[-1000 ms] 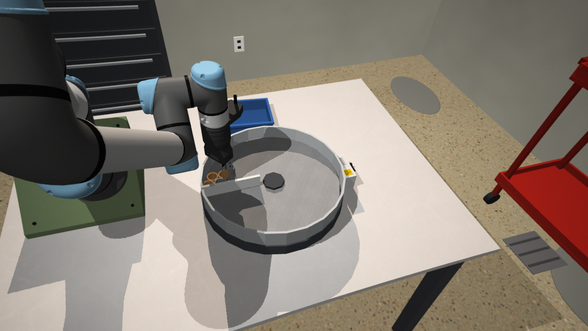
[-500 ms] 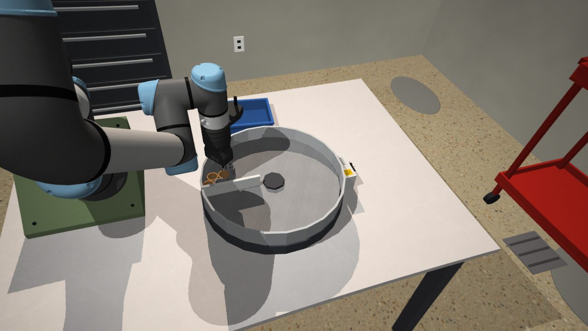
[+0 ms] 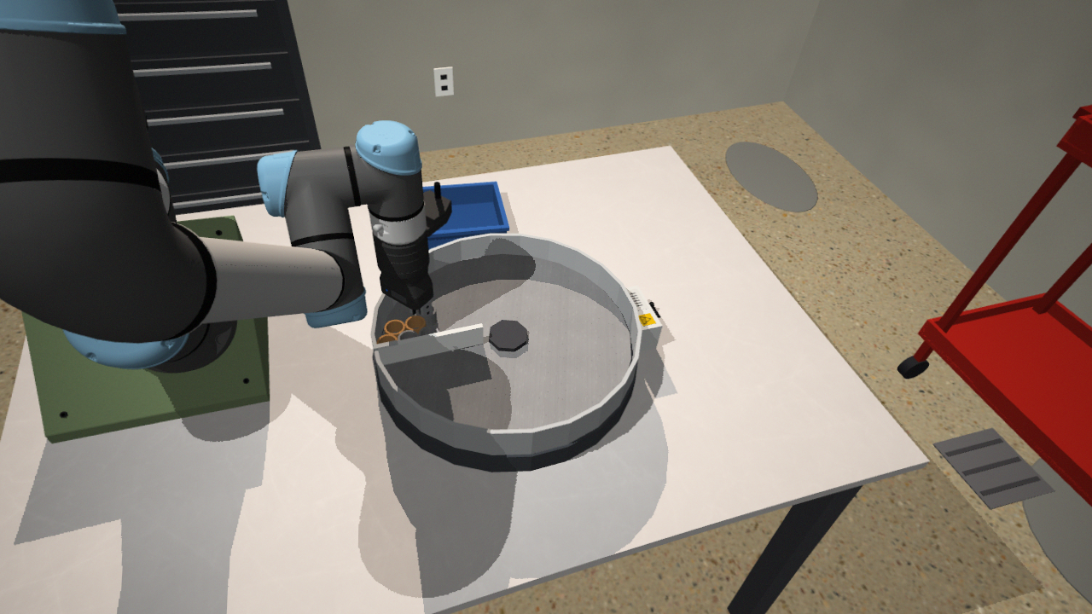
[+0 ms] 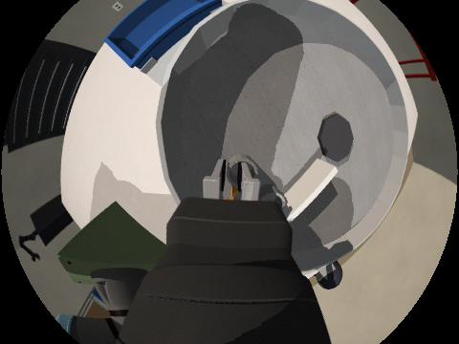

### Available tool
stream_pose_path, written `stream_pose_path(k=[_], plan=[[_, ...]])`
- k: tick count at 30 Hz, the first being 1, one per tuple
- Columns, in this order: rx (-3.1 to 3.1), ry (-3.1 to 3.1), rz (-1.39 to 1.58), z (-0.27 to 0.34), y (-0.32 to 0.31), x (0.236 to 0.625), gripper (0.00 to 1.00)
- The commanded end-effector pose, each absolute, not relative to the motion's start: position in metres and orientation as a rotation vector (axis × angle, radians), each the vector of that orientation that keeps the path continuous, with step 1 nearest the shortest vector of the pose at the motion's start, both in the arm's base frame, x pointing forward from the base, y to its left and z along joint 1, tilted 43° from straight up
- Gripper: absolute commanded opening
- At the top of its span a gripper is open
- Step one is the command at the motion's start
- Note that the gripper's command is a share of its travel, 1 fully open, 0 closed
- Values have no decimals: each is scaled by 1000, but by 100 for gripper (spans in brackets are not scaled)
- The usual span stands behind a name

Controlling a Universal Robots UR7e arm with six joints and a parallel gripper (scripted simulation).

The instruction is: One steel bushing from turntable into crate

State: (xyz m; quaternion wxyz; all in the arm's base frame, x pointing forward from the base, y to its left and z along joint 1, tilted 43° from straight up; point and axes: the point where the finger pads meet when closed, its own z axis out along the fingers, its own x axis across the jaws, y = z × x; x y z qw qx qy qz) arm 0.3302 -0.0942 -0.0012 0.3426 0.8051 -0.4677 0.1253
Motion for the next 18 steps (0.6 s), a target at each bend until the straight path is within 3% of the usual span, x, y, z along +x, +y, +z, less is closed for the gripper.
stream_pose_path(k=[1,18], plan=[[2093,-1216,327,-3,-96,330,40],[2093,-1216,327,-6,-98,330,40]])
